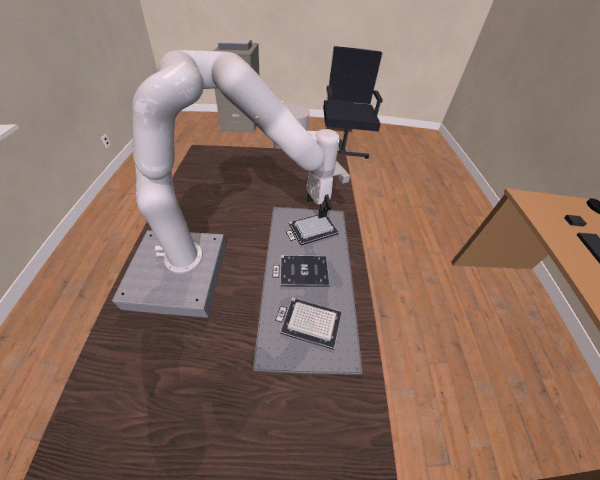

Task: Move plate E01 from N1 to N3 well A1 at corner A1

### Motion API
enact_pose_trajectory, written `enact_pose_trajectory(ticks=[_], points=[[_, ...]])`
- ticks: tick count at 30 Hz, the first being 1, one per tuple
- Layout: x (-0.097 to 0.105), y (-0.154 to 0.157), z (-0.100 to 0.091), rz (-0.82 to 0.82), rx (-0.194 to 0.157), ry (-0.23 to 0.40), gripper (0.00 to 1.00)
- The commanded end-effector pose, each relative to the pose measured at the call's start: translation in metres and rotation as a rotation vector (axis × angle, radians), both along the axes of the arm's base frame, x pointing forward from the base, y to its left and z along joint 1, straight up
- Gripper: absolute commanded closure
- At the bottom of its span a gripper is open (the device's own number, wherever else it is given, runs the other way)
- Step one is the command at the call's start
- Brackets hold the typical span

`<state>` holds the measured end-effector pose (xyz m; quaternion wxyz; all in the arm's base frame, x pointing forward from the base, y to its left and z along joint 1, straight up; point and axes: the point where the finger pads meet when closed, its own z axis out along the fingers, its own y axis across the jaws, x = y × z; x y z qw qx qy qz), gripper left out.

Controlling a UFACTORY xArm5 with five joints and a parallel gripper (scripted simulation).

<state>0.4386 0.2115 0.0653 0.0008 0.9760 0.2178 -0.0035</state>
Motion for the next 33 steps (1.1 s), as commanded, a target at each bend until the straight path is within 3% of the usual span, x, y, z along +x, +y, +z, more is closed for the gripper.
enact_pose_trajectory(ticks=[1,33], points=[[0.001,0.001,-0.005,0.0,0.001,-0.005,0.0],[0.001,0.0,-0.052,0.0,0.001,-0.004,0.0]])
